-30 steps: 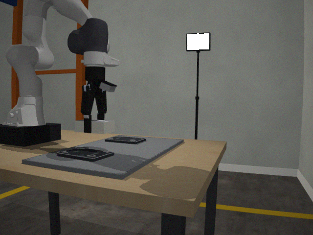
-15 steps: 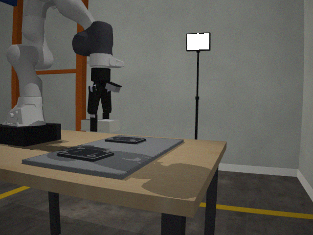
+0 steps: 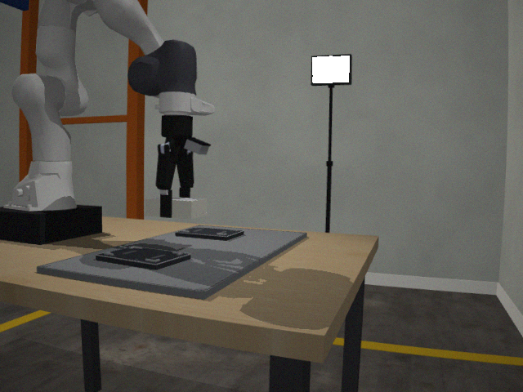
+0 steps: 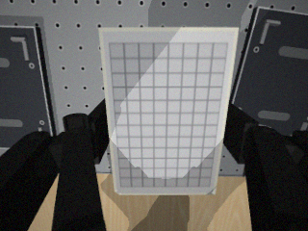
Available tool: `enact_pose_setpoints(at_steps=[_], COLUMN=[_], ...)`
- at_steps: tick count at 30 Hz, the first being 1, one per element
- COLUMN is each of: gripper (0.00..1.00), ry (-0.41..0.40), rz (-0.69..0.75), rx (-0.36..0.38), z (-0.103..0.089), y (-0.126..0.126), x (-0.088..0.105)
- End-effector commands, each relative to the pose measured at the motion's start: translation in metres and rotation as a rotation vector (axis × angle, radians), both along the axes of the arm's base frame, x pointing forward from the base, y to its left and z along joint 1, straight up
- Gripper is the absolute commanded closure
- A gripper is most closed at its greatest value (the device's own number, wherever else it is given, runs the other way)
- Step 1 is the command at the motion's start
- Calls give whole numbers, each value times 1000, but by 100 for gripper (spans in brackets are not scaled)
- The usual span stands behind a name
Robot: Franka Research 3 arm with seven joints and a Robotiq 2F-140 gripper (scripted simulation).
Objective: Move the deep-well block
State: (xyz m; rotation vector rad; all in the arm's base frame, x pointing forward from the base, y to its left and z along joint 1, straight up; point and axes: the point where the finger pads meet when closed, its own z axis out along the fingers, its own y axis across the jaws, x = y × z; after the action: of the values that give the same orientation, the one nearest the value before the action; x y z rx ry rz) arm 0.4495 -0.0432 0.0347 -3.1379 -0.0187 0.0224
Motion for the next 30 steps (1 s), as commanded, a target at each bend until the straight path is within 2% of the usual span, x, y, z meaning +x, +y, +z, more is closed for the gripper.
enact_pose_setpoints(at_steps=[1, 30], gripper=[40, 40], ry=[-10, -10], rz=[-42, -42], rx=[-8, -8], z=[2, 2], y=[12, 95], x=[3, -1])
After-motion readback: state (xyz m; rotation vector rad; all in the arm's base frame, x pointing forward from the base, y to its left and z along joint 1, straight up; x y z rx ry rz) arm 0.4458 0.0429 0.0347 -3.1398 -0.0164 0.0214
